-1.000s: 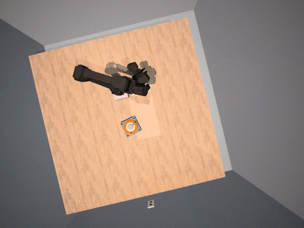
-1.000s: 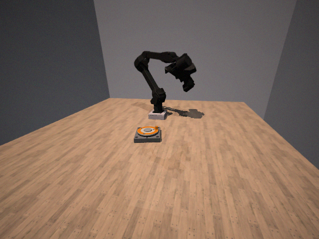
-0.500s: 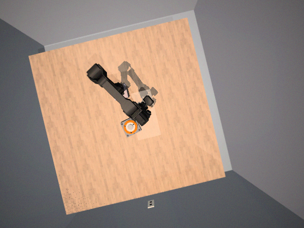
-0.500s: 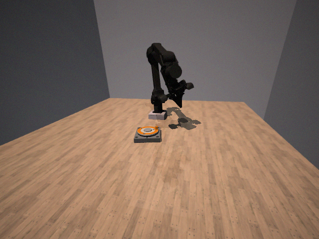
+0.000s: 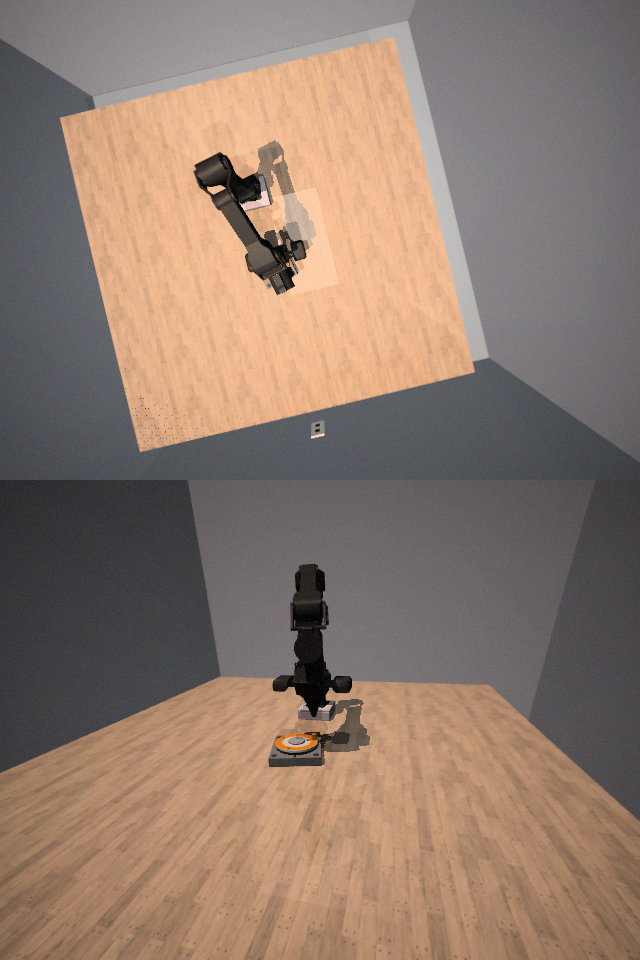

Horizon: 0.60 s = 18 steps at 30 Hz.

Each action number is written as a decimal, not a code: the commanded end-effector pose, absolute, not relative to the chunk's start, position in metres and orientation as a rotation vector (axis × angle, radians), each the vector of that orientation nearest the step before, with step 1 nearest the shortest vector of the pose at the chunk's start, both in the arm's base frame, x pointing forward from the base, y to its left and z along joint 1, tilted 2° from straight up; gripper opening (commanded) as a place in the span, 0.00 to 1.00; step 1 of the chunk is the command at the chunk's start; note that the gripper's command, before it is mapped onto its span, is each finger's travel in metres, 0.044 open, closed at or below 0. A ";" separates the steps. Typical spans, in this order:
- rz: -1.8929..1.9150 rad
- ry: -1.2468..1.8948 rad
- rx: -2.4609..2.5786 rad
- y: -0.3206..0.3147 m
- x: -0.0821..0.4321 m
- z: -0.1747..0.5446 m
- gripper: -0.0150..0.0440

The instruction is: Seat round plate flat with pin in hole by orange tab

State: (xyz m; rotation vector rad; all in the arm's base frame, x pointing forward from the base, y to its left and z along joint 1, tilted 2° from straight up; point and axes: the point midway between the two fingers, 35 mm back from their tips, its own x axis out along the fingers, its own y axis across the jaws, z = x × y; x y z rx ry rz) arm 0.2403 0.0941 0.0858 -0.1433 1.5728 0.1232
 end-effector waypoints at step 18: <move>0.102 1.571 -0.142 0.091 0.244 0.038 0.25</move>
